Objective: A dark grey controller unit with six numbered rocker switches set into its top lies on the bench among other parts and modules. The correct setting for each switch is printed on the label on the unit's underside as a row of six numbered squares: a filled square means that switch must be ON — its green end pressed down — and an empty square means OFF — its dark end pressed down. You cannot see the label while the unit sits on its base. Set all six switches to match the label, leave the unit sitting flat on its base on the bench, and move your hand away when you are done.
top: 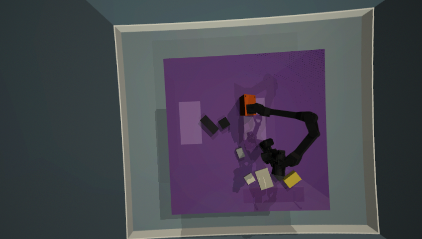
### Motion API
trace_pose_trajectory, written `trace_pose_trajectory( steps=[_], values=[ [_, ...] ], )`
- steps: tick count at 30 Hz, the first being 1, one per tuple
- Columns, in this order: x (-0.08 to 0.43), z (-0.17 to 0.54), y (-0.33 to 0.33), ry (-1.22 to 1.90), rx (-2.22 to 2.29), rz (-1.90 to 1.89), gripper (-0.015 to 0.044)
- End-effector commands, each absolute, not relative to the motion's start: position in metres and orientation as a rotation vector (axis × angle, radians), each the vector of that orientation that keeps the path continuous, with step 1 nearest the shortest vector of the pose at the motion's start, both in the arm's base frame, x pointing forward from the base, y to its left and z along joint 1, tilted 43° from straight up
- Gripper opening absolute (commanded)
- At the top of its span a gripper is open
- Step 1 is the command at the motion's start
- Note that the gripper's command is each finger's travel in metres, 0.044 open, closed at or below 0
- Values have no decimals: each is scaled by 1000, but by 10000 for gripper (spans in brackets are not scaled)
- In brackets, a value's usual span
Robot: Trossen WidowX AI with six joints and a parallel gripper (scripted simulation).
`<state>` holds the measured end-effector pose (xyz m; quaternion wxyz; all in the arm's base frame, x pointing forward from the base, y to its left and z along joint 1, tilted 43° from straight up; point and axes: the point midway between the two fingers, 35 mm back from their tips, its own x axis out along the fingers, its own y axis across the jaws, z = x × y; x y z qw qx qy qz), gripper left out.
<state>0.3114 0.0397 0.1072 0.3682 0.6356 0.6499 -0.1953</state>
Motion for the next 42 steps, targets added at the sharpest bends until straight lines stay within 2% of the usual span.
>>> trace_pose_trajectory(
  steps=[1, 42],
  values=[
    [311, 100, 40, 1684, 1619, -506, 338],
    [319, 73, 23, 1683, 1618, -506, 338]
  ],
)
